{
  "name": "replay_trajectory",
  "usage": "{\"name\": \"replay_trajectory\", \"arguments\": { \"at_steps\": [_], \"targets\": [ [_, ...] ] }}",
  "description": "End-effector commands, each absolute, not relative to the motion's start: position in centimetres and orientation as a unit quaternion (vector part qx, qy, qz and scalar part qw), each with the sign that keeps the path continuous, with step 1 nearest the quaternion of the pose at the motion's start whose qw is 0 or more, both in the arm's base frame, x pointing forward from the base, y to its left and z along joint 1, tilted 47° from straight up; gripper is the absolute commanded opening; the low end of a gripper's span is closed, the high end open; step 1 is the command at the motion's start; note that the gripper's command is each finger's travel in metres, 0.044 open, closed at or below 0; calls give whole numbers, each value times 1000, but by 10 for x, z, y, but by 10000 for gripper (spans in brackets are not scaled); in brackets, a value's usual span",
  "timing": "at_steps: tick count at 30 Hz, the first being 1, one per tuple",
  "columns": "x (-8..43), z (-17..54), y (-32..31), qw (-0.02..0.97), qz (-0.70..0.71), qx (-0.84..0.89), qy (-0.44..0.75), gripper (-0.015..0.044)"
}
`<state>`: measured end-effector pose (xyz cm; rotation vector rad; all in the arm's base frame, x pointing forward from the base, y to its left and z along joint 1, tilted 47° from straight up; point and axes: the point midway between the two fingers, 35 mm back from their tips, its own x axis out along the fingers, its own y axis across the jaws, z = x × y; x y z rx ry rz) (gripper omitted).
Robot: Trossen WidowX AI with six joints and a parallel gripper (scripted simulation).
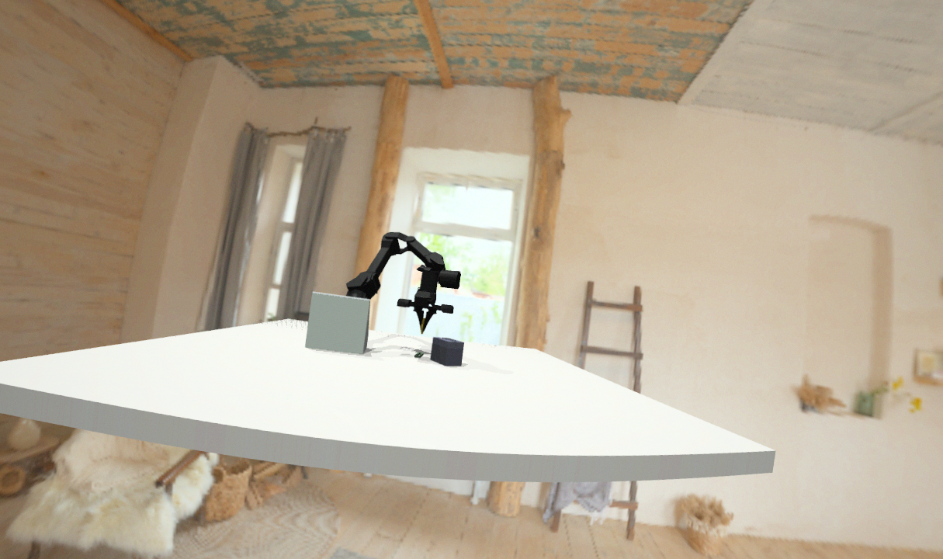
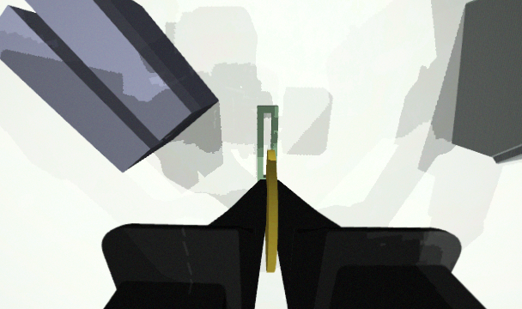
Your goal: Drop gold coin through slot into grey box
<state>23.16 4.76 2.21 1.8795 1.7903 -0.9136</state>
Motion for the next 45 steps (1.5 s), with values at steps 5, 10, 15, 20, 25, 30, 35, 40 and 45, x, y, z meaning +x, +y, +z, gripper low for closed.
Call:
{"name": "replay_trajectory", "arguments": {
  "at_steps": [5, 10, 15, 20, 25, 30, 35, 40, 45],
  "targets": [
    [231, 37, 34, 197, -323, 671, 638, 0],
    [230, 38, 33, 224, -296, 662, 651, 0],
    [228, 37, 33, 278, -242, 641, 673, 0],
    [225, 37, 33, 330, -185, 616, 691, 0],
    [223, 37, 33, 380, -128, 587, 704, 0],
    [221, 37, 33, 403, -99, 571, 708, 0],
    [223, 37, 32, 403, -99, 571, 708, 0],
    [234, 34, 27, 404, -99, 571, 708, 0],
    [244, 30, 22, 407, -95, 569, 708, 0]
  ]
}}
